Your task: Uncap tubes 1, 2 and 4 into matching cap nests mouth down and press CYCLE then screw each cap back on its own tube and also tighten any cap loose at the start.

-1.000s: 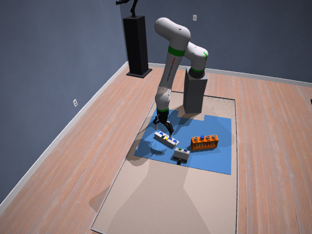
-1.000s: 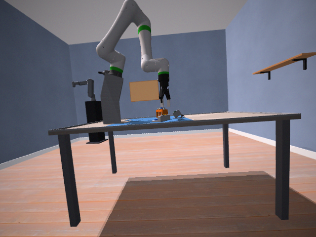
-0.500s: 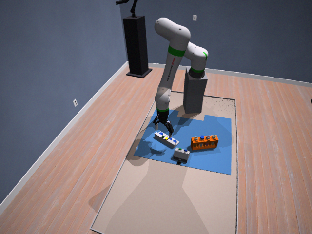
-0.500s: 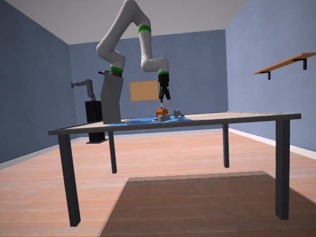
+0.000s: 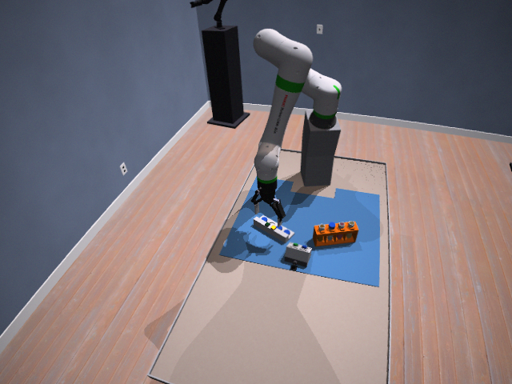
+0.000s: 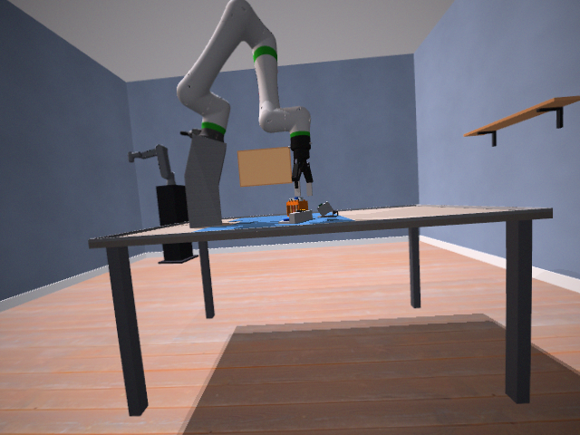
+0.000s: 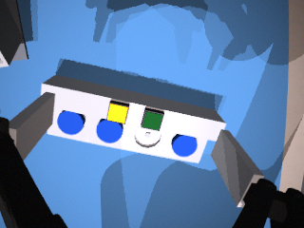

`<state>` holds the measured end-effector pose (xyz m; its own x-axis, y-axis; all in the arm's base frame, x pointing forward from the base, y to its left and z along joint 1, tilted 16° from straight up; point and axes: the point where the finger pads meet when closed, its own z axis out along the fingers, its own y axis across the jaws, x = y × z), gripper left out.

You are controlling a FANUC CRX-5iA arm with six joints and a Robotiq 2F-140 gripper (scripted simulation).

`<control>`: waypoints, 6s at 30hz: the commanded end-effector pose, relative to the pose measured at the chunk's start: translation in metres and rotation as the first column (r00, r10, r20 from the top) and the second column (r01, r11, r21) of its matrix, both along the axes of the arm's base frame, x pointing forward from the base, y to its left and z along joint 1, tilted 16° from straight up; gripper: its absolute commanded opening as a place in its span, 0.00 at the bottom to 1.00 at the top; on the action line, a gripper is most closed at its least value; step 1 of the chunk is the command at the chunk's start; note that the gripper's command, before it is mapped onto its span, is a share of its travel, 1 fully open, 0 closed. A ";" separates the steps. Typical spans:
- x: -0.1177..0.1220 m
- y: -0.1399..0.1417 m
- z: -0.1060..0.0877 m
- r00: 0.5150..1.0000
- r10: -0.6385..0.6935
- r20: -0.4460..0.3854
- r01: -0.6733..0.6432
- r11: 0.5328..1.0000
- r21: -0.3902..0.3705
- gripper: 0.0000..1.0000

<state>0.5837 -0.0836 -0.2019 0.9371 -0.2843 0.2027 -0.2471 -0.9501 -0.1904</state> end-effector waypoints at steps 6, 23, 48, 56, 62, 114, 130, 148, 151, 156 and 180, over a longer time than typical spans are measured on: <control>0.000 0.000 0.000 1.000 0.000 0.000 0.000 1.000 0.000 1.00; 0.000 0.000 0.000 1.000 0.000 0.000 0.000 1.000 0.000 1.00; 0.000 0.000 0.000 1.000 0.000 0.000 0.000 1.000 0.000 1.00; 0.000 0.000 0.000 1.000 0.000 0.000 0.000 1.000 0.000 1.00; 0.000 0.000 0.000 1.000 0.000 0.000 0.000 1.000 0.000 1.00; -0.025 0.096 -0.041 1.000 0.000 0.000 0.000 1.000 0.000 0.29; -0.019 0.099 -0.066 1.000 0.000 0.000 0.000 1.000 0.000 0.29; -0.017 0.100 -0.074 1.000 0.000 0.000 0.000 1.000 0.000 0.29; -0.017 0.100 -0.075 1.000 0.000 0.000 0.000 1.000 0.000 0.29; -0.017 0.100 -0.075 1.000 0.000 0.000 0.000 1.000 0.000 0.29; -0.024 0.097 -0.046 1.000 0.000 0.000 0.000 1.000 0.000 0.00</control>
